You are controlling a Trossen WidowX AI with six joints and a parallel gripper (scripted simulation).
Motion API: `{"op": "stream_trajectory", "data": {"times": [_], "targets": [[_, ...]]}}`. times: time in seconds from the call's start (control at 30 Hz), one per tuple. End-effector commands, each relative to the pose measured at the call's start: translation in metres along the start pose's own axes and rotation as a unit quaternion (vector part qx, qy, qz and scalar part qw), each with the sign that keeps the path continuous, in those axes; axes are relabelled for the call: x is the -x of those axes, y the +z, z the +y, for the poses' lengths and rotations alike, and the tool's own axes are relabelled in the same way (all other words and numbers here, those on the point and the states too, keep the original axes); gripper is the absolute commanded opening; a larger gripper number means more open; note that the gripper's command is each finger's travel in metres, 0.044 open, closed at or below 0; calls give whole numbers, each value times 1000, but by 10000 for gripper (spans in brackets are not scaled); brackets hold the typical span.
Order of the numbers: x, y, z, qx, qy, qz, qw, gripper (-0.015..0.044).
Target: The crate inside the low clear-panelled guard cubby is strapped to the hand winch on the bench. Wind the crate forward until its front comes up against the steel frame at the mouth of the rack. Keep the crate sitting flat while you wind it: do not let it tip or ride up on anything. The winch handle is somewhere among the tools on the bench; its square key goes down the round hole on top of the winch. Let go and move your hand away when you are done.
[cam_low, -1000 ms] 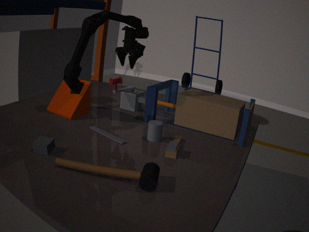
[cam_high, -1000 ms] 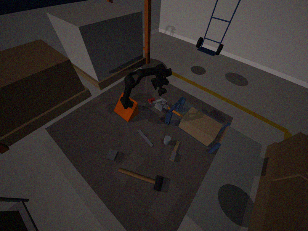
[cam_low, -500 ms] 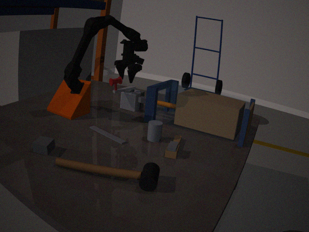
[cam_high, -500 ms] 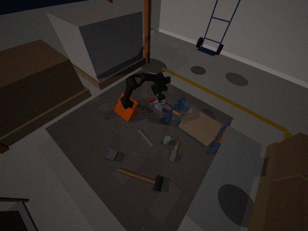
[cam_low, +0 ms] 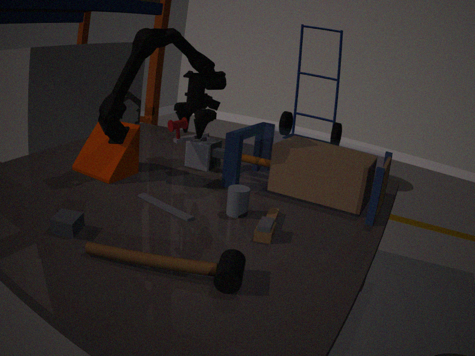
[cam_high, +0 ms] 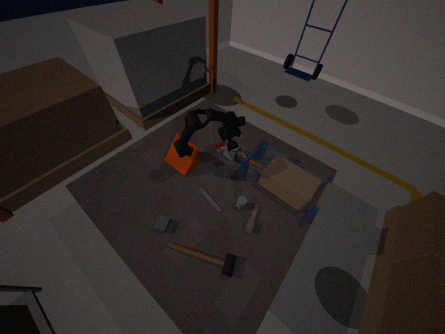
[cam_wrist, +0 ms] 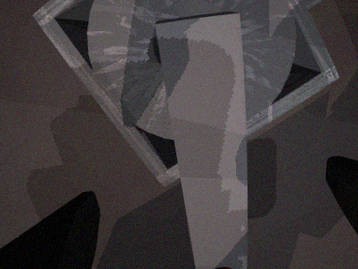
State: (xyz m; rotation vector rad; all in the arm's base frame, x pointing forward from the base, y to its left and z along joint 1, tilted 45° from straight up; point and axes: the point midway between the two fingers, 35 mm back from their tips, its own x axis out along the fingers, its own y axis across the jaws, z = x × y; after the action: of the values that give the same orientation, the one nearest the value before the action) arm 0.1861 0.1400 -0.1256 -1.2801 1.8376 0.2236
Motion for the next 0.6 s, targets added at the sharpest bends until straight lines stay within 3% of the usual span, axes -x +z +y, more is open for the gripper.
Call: {"op": "stream_trajectory", "data": {"times": [0.0,0.4,0.57], "targets": [[-6,-1,0,3,-3,3,1000,440],[-20,-1,0,3,-3,3,1000,440],[-14,1,0,-1,0,-2,1000,309]]}}
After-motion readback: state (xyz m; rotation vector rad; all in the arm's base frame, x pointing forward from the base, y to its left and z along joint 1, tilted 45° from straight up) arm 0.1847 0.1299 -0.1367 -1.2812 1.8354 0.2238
